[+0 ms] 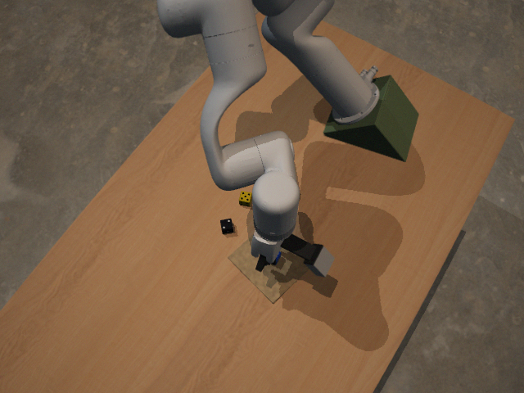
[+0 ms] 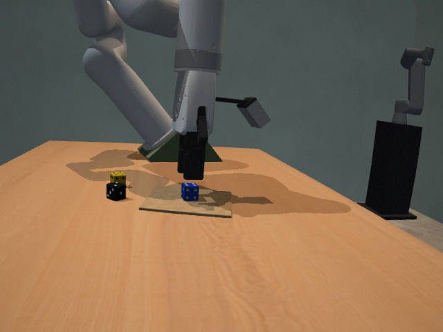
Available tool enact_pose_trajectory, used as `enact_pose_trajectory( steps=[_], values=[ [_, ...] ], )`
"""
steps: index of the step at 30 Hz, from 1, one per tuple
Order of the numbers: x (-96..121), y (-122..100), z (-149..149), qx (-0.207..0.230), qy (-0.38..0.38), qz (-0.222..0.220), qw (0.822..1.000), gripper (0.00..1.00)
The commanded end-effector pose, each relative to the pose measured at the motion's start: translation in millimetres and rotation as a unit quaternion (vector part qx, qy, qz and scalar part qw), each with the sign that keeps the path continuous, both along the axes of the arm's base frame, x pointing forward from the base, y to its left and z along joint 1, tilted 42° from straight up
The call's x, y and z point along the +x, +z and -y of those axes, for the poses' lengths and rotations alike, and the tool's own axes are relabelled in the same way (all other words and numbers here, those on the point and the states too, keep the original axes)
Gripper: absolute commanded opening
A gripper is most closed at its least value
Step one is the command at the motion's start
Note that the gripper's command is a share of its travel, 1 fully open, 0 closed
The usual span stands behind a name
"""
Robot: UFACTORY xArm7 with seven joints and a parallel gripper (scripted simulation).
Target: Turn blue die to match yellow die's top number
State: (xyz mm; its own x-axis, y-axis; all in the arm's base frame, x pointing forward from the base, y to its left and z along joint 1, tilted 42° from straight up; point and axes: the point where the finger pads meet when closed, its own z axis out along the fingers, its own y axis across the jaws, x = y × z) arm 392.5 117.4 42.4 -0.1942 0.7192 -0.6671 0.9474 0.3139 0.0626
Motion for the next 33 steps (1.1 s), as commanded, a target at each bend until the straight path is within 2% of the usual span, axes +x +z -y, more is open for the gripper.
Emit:
enact_pose_trajectory(
  steps=[1,33],
  values=[
    [1.9,-3.3,1.1,0.001,0.001,0.001,1.000,0.42],
    [2.8,-6.1,3.4,0.001,0.001,0.001,1.000,0.42]
  ],
)
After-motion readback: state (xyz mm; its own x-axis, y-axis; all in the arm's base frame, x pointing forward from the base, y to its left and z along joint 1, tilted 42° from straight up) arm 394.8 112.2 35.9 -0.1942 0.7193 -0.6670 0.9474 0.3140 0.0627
